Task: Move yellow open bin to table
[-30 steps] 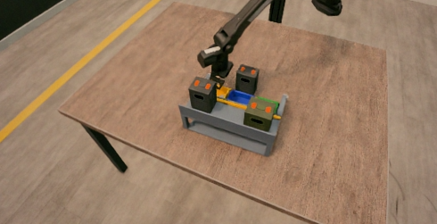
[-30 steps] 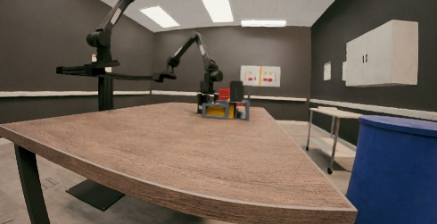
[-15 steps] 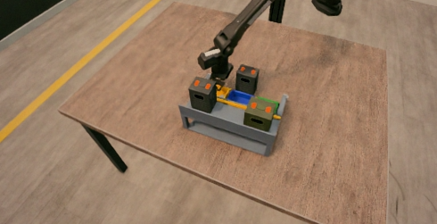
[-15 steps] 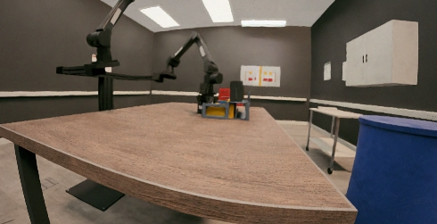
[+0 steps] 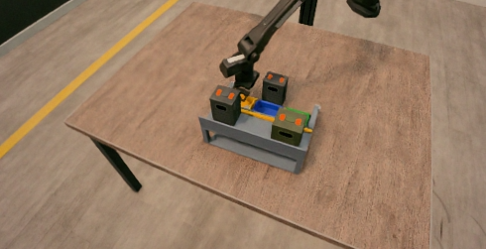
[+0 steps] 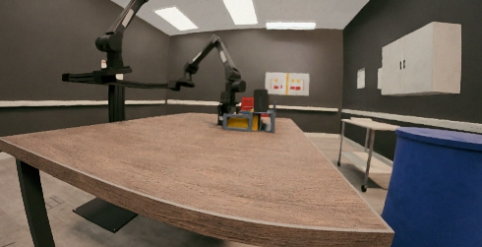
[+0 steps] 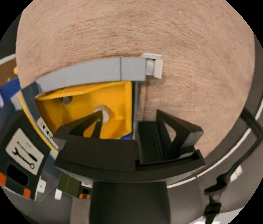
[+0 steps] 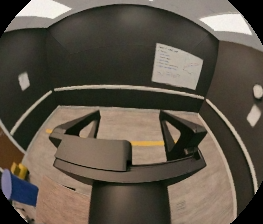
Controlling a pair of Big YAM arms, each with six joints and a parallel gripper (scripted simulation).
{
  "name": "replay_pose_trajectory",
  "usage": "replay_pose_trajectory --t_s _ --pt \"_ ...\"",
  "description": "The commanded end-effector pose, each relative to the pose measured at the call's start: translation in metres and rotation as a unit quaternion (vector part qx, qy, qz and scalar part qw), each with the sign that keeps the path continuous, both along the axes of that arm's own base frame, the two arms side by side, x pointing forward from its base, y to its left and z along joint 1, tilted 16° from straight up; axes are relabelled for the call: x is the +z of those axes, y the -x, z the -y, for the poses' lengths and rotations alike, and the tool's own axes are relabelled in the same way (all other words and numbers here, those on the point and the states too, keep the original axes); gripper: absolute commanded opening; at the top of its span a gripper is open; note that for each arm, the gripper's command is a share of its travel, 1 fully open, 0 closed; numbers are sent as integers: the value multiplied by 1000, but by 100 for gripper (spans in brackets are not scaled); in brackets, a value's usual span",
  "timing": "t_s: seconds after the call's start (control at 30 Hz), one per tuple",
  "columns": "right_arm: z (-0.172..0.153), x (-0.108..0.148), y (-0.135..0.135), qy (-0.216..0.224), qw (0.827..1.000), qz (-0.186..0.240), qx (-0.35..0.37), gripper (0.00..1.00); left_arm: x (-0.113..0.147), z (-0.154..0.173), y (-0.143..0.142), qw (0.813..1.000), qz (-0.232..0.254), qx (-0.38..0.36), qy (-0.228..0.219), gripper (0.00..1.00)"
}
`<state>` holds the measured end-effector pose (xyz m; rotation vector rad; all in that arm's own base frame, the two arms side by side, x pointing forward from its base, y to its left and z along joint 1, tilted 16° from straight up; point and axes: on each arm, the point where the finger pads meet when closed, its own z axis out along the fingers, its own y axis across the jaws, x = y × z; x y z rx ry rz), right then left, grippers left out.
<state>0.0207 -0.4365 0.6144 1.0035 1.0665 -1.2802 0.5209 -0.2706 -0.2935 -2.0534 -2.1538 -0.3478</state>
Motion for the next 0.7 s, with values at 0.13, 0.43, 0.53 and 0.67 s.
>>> replay_pose_trajectory --t_s 0.13,0.43,0.53,0.67 --pt "-9 12 4 20 1000 7 -2 100 1 4 -23 1000 18 2 10 90" --pt "-9 12 4 20 1000 7 -2 100 1 3 -24 1000 18 3 10 90" --pt "-9 12 4 20 1000 7 -2 100 3 5 -25 1000 20 3 11 90" --pt "-9 12 4 20 1000 7 -2 100 3 5 -26 1000 21 3 11 90"
